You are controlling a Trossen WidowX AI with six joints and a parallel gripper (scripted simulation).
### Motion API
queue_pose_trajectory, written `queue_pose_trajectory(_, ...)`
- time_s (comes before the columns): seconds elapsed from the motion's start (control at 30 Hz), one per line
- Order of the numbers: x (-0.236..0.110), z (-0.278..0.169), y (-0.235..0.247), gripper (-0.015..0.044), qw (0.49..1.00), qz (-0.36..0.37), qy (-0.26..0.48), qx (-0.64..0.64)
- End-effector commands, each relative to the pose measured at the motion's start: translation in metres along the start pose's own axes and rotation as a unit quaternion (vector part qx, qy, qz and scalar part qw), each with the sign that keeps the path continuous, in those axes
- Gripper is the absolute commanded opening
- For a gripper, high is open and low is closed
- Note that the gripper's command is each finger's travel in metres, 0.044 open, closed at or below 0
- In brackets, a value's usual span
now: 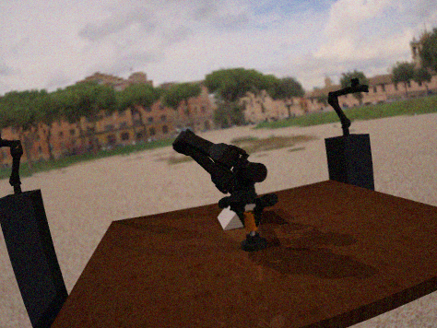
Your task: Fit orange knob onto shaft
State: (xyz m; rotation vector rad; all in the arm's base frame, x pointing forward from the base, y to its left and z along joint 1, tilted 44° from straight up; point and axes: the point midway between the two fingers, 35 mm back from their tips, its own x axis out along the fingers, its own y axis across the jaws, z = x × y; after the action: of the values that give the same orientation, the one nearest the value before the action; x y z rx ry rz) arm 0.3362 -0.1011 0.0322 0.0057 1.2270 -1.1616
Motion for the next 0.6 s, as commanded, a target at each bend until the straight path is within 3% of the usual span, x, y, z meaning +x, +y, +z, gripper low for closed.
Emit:
queue_pose_trajectory(0.0, -0.0015, 0.0014, 0.0004, 0.0000, 0.999, 0.001, -0.002, 0.044)
queue_pose_trajectory(0.57, 0.0034, 0.0001, 0.0001, 0.0000, 0.996, 0.001, -0.002, 0.086)
